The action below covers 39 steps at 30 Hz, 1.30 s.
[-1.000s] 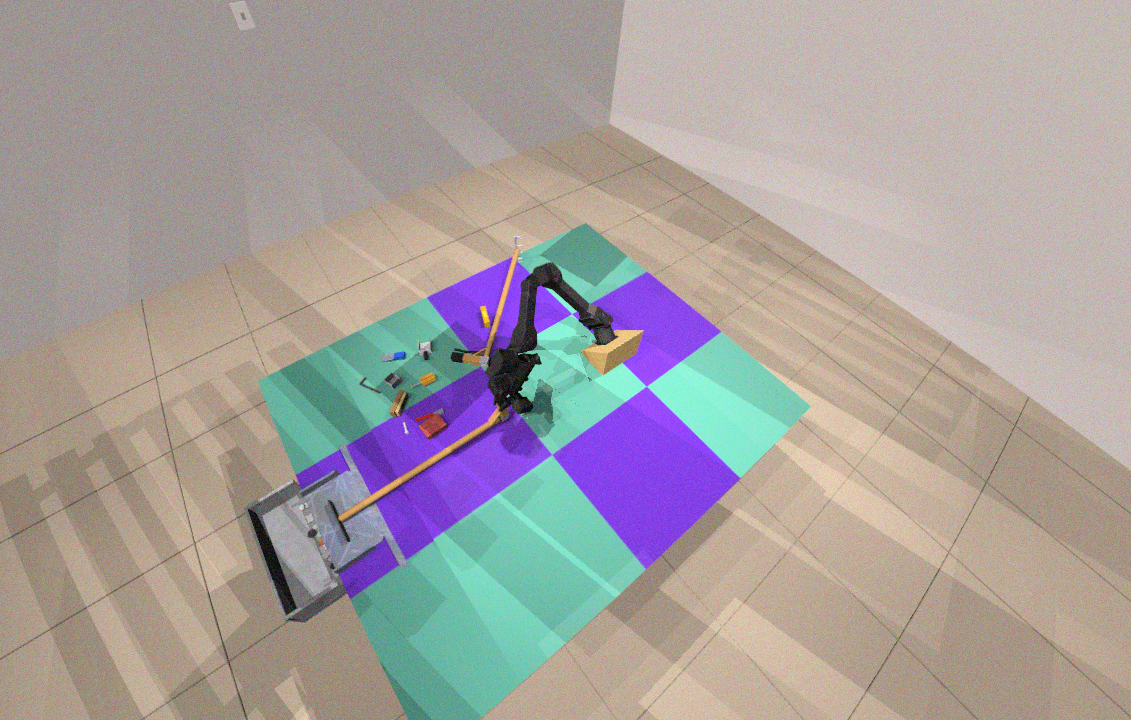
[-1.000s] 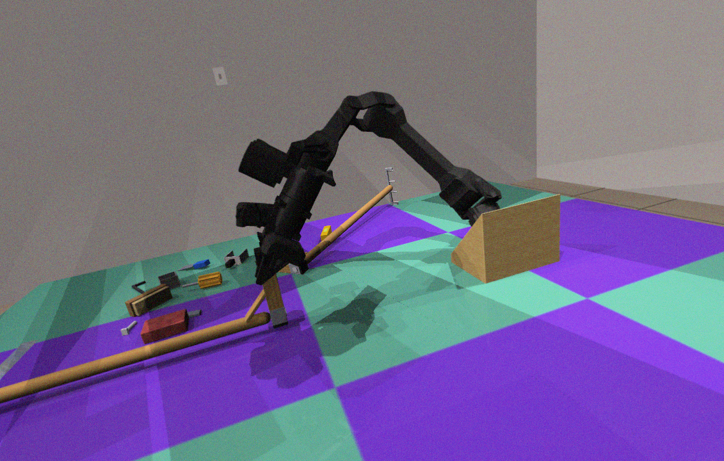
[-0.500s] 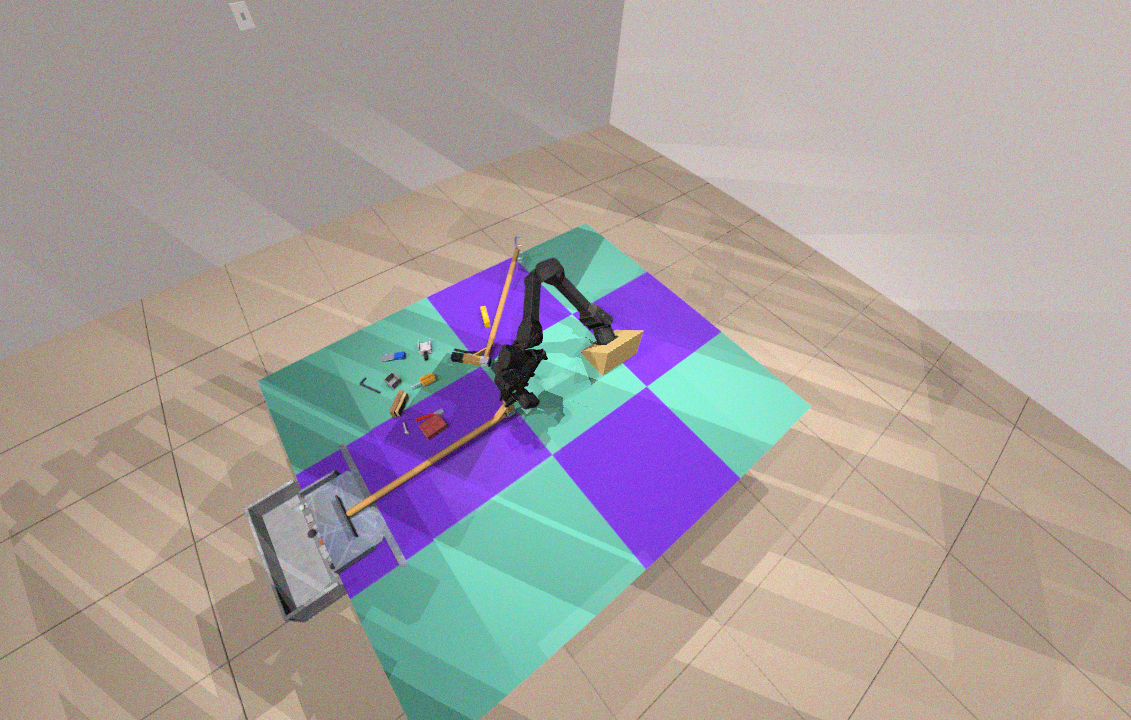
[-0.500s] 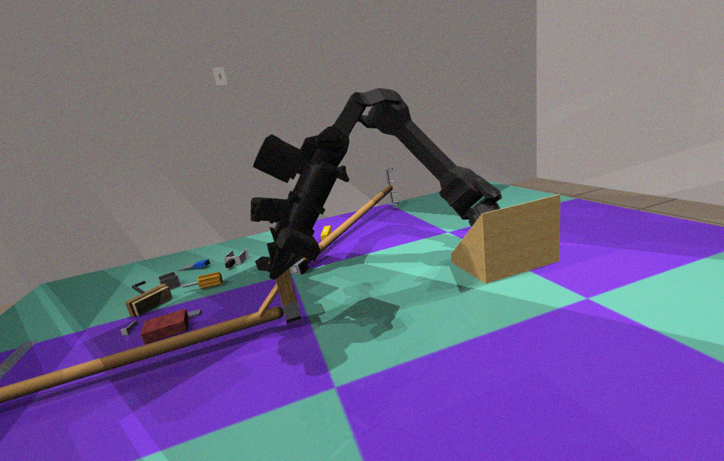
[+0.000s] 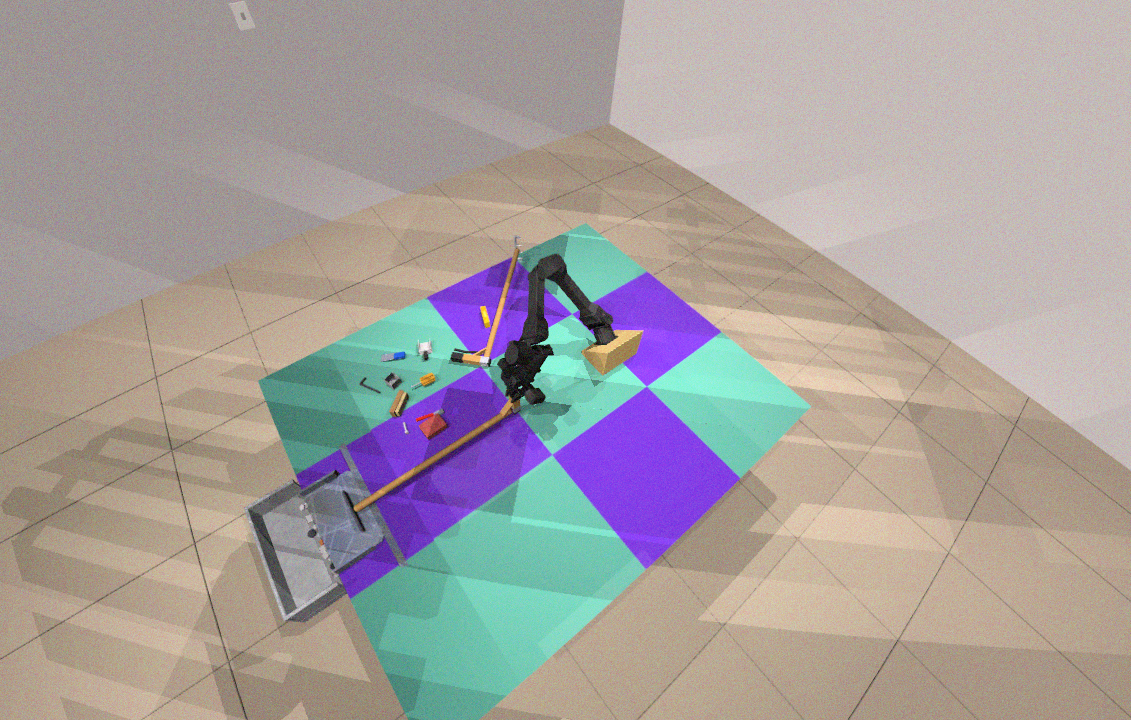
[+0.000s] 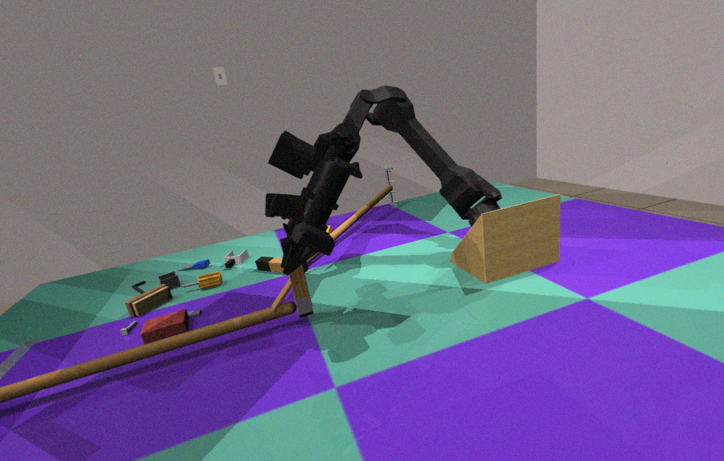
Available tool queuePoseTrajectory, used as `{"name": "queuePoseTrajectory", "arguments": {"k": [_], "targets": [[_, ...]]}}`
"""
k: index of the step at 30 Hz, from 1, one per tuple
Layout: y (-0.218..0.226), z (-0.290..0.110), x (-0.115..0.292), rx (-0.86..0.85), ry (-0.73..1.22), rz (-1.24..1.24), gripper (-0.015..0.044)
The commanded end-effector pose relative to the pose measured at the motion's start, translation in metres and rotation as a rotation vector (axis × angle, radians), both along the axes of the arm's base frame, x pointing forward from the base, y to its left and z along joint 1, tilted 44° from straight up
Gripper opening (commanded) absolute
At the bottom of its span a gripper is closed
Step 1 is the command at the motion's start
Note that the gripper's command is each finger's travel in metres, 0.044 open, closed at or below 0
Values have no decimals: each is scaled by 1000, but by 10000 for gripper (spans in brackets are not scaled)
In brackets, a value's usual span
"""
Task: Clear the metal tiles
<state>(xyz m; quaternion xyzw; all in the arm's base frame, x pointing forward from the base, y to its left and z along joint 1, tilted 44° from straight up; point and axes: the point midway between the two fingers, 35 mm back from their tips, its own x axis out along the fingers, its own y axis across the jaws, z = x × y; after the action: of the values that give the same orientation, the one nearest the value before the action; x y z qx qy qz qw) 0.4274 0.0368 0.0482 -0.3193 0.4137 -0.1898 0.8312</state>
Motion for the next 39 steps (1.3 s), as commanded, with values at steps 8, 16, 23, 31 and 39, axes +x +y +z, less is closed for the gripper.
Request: {"name": "queuePoseTrajectory", "arguments": {"k": [8, 16, 23, 31, 39], "targets": [[4, 4, -17, 4, -16, 6, 0], [4, 3, -30, 4, -16, 7, 0], [3, 3, -41, 3, -16, 8, 0], [2, 2, -54, 3, -17, 9, 0], [0, 1, -67, 2, -17, 10, 0]]}}
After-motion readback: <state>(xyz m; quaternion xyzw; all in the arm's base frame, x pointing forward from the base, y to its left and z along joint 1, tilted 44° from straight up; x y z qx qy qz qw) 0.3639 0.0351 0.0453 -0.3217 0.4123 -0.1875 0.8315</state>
